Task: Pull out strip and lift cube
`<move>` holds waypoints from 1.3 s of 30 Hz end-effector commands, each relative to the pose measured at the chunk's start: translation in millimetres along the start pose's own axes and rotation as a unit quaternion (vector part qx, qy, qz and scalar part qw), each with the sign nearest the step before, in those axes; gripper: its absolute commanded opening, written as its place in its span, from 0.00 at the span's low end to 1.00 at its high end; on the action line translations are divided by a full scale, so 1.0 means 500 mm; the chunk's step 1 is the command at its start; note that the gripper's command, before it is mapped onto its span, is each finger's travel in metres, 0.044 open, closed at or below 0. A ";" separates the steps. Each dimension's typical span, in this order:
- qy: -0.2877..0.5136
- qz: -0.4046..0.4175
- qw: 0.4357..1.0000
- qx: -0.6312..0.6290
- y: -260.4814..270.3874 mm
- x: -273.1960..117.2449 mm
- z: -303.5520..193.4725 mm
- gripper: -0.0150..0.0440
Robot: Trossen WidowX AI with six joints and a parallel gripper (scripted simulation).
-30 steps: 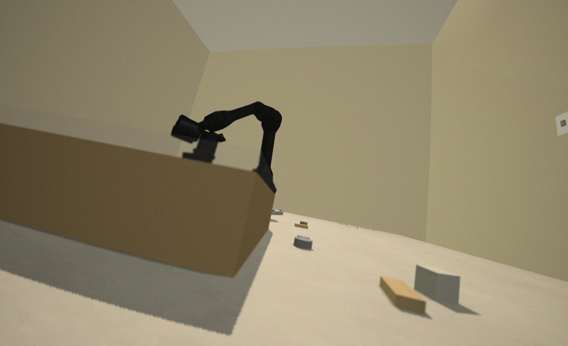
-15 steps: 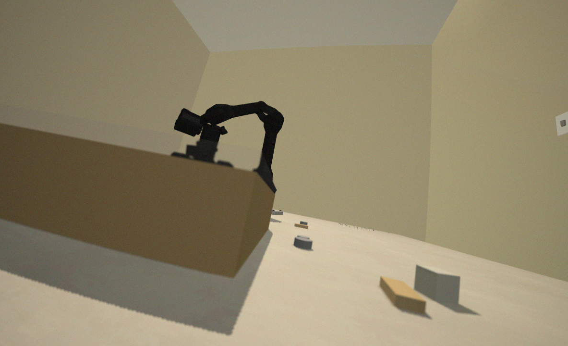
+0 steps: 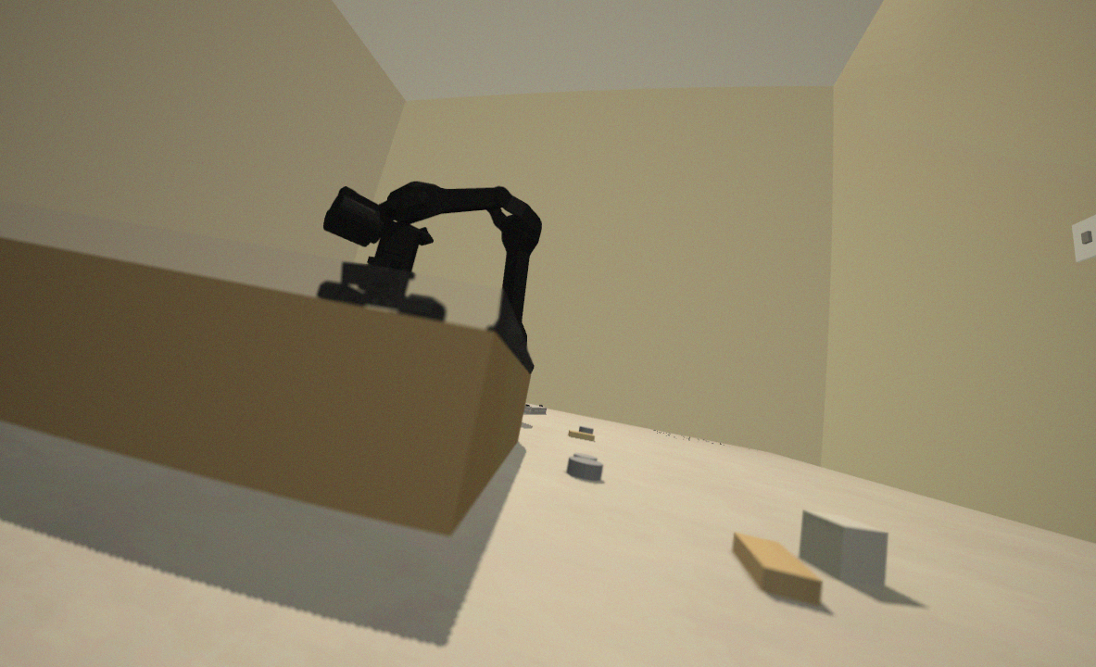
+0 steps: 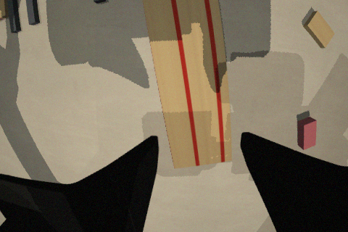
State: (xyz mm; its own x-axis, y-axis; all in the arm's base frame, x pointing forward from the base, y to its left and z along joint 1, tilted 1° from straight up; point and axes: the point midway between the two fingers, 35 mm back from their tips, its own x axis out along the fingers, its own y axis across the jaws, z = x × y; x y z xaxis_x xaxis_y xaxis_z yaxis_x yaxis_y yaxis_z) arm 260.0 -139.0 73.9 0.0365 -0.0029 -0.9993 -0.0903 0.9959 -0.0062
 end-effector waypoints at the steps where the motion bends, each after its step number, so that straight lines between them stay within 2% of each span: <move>1: -0.001 -0.003 1.000 0.004 0.002 -0.005 0.030 0.88; 4: -0.002 -0.003 1.000 0.004 0.005 -0.006 0.050 1.00; 39: -0.006 -0.002 1.000 0.004 0.027 -0.035 0.281 1.00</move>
State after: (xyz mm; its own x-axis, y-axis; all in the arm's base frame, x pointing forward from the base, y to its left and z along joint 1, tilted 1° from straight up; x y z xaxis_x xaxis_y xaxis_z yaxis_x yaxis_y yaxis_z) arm 386.4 -114.3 92.0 0.0449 0.0003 -0.9990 -0.0844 0.9964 -0.0035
